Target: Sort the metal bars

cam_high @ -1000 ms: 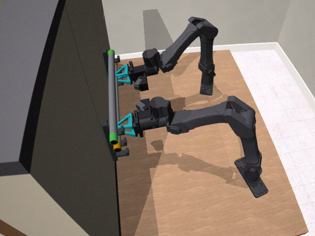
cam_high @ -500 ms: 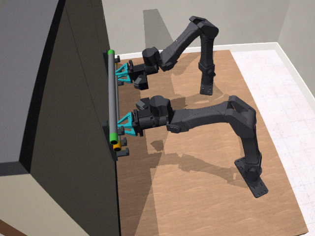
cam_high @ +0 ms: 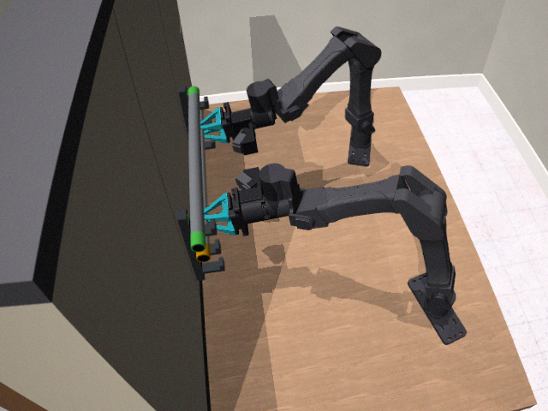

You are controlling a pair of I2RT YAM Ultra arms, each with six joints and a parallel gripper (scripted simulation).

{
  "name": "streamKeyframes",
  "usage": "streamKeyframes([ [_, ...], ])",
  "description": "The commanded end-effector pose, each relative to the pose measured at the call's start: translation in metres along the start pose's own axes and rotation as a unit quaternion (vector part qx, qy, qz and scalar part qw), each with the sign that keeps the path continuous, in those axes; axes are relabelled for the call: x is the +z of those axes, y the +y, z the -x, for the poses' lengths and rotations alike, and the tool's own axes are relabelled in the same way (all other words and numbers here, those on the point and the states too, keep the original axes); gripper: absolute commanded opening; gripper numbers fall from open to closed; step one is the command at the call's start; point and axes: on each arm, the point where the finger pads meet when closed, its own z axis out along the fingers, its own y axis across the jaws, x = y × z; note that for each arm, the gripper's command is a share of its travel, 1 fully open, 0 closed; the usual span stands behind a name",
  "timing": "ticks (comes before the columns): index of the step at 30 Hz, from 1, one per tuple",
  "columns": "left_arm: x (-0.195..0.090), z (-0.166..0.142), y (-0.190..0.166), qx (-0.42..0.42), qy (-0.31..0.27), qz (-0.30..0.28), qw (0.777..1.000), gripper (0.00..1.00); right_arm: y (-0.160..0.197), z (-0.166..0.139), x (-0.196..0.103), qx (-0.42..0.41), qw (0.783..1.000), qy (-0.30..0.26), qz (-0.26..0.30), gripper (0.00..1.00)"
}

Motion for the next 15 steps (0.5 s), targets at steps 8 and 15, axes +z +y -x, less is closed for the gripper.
streamKeyframes([
  [8, -0.0094, -0.0038, 0.0708, -0.004, 0.003, 0.068, 0.998, 0.0, -0.0688, -0.0041, -0.0091, 0.009, 0.997, 0.003, -0.074, 0.0],
  [15, -0.0099, -0.0038, 0.0745, -0.004, 0.003, 0.068, 0.998, 0.0, -0.0718, -0.0041, -0.0095, 0.009, 0.997, 0.003, -0.074, 0.0],
])
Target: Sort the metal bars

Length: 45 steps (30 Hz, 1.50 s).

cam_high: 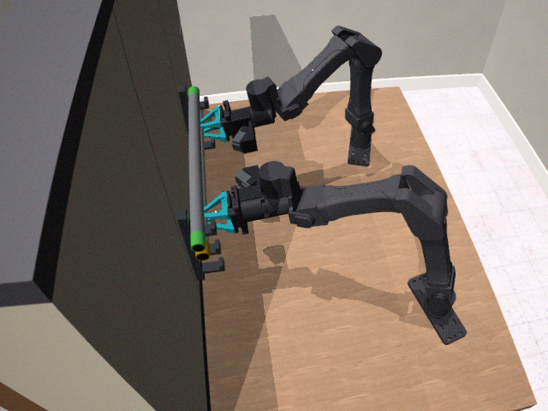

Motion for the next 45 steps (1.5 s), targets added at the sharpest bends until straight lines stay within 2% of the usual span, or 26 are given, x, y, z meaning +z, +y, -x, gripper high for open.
streamKeyframes([
  [1, -0.01, -0.004, 0.069, -0.004, 0.003, 0.069, 0.998, 0.0, -0.066, -0.004, -0.009, 0.009, 0.997, 0.002, -0.074, 0.0],
  [23, -0.024, -0.004, 0.07, -0.004, 0.003, 0.069, 0.998, 0.0, -0.066, -0.004, -0.024, 0.009, 0.997, 0.002, -0.074, 0.0],
  [45, -0.041, -0.004, 0.056, -0.004, 0.003, 0.069, 0.998, 0.0, -0.052, -0.004, -0.04, 0.009, 0.997, 0.002, -0.074, 0.0],
])
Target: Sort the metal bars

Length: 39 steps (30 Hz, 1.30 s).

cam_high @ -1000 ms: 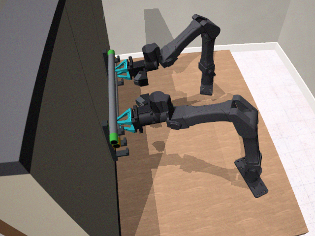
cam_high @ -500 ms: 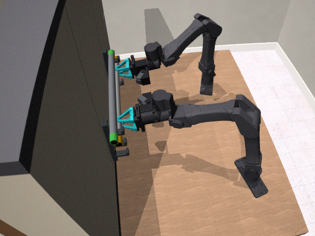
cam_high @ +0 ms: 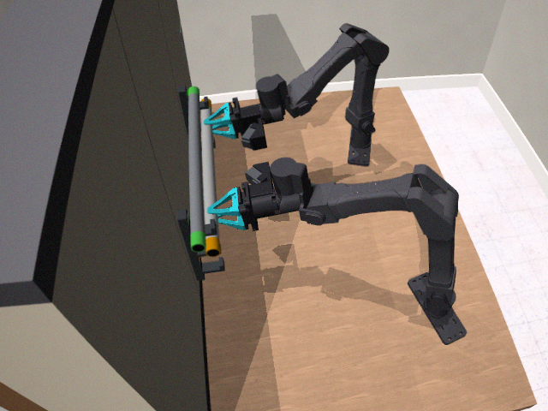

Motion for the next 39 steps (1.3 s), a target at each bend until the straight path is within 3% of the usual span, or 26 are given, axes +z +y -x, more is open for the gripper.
streamKeyframes([
  [1, -0.017, -0.005, 0.051, -0.007, 0.006, 0.066, 0.998, 0.0, -0.049, -0.002, -0.016, 0.005, 0.998, 0.004, -0.07, 0.0],
  [39, -0.039, -0.005, 0.04, -0.007, 0.006, 0.066, 0.998, 0.0, -0.04, -0.002, -0.037, 0.005, 0.998, 0.004, -0.07, 0.0],
])
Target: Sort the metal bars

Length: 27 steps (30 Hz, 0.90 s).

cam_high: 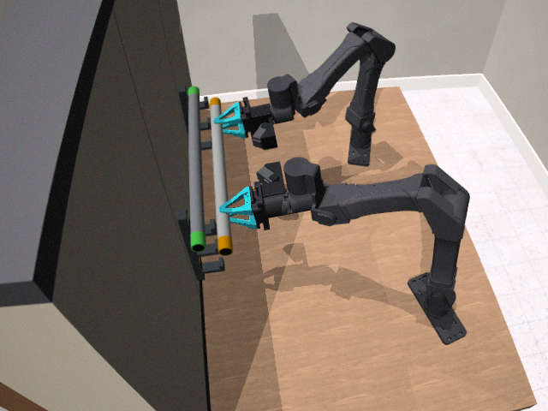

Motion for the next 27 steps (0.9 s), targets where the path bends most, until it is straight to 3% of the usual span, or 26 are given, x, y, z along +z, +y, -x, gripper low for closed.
streamKeyframes([
  [1, -0.012, -0.005, 0.045, -0.006, 0.006, 0.059, 0.998, 0.0, -0.044, -0.002, -0.011, 0.005, 0.998, 0.004, -0.064, 0.0],
  [27, -0.009, -0.004, 0.019, -0.006, 0.006, 0.059, 0.998, 0.0, -0.019, -0.002, -0.008, 0.005, 0.998, 0.004, -0.064, 0.0],
])
